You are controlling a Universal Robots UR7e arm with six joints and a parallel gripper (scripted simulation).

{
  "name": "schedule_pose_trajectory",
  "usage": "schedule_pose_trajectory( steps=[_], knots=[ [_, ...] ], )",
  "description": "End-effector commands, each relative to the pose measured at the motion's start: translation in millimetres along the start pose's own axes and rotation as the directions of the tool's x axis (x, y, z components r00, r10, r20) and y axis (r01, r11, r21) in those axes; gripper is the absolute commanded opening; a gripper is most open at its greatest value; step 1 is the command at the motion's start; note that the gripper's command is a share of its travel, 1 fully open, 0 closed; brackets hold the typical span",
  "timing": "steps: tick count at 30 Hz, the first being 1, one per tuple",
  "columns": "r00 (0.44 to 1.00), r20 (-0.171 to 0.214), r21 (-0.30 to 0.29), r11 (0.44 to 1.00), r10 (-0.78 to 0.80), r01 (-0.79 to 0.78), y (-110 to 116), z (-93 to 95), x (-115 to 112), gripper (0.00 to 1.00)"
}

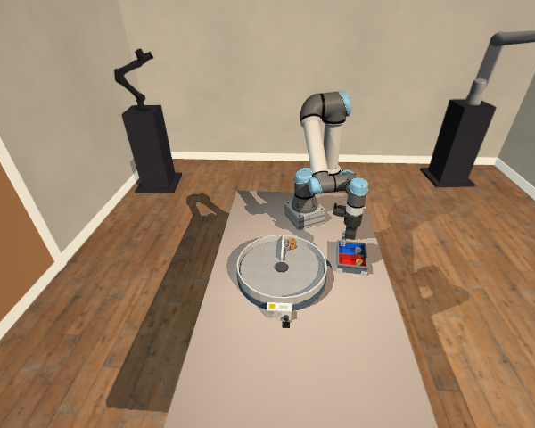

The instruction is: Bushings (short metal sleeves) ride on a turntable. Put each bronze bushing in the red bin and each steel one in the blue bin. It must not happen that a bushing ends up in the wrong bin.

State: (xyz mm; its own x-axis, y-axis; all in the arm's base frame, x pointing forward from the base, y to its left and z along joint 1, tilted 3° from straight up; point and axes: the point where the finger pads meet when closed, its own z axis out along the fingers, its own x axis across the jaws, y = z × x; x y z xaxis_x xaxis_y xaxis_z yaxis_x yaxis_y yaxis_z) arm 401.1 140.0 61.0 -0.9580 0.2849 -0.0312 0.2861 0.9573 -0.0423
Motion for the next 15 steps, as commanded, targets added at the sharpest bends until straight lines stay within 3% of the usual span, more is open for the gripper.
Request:
schedule_pose_trajectory(
  steps=[1,6,10,14,15],
  knots=[
    [1.000,0.002,-0.005,1.000,-0.011,0.011,-12.7,-0.9,-1.7,0.40],
    [0.999,0.002,-0.005,0.999,-0.046,0.046,-61.0,1.0,-5.5,0.40],
    [0.999,0.002,-0.005,0.999,-0.048,0.048,-64.2,1.1,-5.8,0.40],
    [0.997,0.002,-0.005,0.997,-0.077,0.077,-104.3,2.6,-9.0,0.40],
    [0.997,0.002,-0.005,0.997,-0.078,0.078,-105.5,2.6,-9.1,0.40]
  ],
)
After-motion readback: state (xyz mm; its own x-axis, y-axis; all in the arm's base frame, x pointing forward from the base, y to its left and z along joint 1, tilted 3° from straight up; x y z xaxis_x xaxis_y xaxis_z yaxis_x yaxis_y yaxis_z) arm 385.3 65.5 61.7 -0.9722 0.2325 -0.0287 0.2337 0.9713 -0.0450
